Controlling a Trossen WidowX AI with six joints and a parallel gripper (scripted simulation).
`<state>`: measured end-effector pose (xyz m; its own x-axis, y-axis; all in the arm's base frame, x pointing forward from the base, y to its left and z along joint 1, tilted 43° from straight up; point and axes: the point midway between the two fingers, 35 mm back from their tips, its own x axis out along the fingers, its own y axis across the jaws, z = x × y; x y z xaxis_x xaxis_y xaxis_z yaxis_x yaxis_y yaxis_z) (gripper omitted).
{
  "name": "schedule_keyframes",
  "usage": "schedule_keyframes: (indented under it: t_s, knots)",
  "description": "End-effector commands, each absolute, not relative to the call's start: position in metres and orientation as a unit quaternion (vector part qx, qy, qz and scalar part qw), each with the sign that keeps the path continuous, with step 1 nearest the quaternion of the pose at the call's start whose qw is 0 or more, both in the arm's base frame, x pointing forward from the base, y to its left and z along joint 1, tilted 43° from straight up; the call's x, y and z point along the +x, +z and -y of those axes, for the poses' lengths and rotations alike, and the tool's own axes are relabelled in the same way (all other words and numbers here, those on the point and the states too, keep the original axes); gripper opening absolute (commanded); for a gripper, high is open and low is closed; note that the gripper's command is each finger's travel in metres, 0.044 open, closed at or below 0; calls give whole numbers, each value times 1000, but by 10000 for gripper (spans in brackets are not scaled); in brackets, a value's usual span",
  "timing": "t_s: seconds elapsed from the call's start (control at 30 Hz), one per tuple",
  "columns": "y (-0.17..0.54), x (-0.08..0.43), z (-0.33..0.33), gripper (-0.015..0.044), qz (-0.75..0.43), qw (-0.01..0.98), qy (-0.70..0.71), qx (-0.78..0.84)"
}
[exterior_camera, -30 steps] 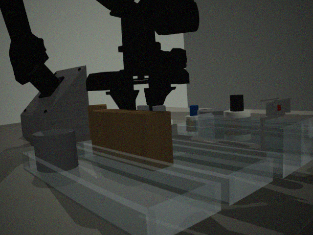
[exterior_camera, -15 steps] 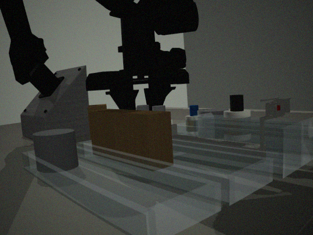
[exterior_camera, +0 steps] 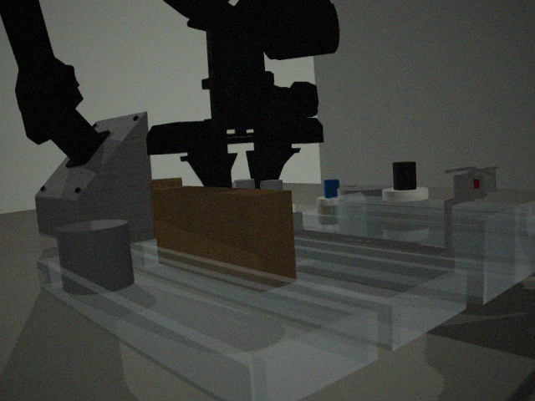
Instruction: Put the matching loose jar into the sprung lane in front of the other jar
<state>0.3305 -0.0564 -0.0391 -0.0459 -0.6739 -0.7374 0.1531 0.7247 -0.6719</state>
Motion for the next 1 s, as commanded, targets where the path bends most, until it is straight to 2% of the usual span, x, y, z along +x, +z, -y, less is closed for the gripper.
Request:
schedule_keyframes:
  t_s: [0.0,0.5,0.97]
  knots:
    - [-39,330,56,289,-651,661,-315,-199]
    - [-25,328,42,301,-652,661,-314,-198]
    - [-29,283,32,301,-653,661,-313,-198]
